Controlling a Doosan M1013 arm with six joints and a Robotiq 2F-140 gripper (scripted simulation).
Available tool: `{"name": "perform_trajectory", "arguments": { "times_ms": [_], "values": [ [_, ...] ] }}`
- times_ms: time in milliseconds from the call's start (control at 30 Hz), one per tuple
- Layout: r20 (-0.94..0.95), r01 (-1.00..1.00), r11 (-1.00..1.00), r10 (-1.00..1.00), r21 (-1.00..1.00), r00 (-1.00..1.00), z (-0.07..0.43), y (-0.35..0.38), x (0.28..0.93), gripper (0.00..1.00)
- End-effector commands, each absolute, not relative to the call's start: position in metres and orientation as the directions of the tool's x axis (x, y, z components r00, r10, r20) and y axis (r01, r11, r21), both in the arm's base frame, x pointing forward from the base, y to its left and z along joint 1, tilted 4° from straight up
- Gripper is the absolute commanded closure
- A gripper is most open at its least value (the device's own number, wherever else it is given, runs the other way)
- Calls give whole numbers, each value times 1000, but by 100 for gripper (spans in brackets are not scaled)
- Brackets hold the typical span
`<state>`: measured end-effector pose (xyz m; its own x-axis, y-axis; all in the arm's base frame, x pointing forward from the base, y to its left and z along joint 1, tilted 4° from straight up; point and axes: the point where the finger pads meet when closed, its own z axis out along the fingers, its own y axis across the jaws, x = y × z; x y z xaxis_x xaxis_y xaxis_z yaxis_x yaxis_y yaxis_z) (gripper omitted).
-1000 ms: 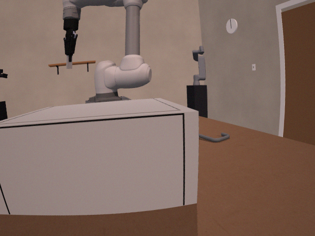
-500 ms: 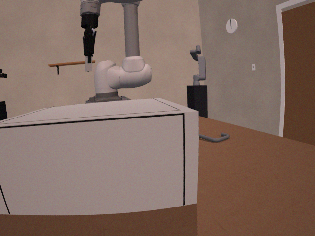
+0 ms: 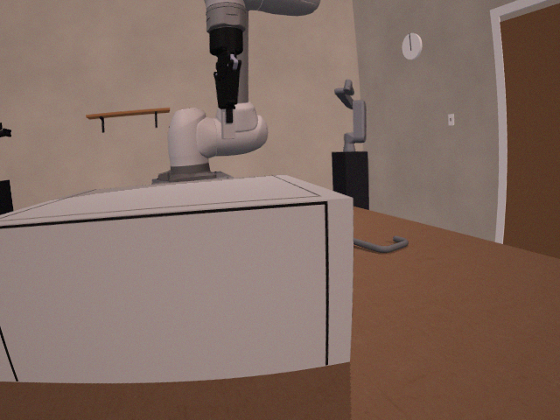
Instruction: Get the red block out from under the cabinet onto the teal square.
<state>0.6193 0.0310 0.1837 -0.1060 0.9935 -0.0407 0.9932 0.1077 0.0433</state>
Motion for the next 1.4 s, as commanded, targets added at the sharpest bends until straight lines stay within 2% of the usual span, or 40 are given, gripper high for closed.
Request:
{"name": "perform_trajectory", "arguments": {
  "times_ms": [0, 167, 1367],
  "values": [
    [-38, 998, 47, 998, 51, -45, 165, 91, 650, 100],
    [-27, 998, 5, 1000, 56, -4, 150, 138, 664, 100],
    [-27, 998, 4, 1000, 56, -2, 150, 139, 664, 100]
  ]
}}
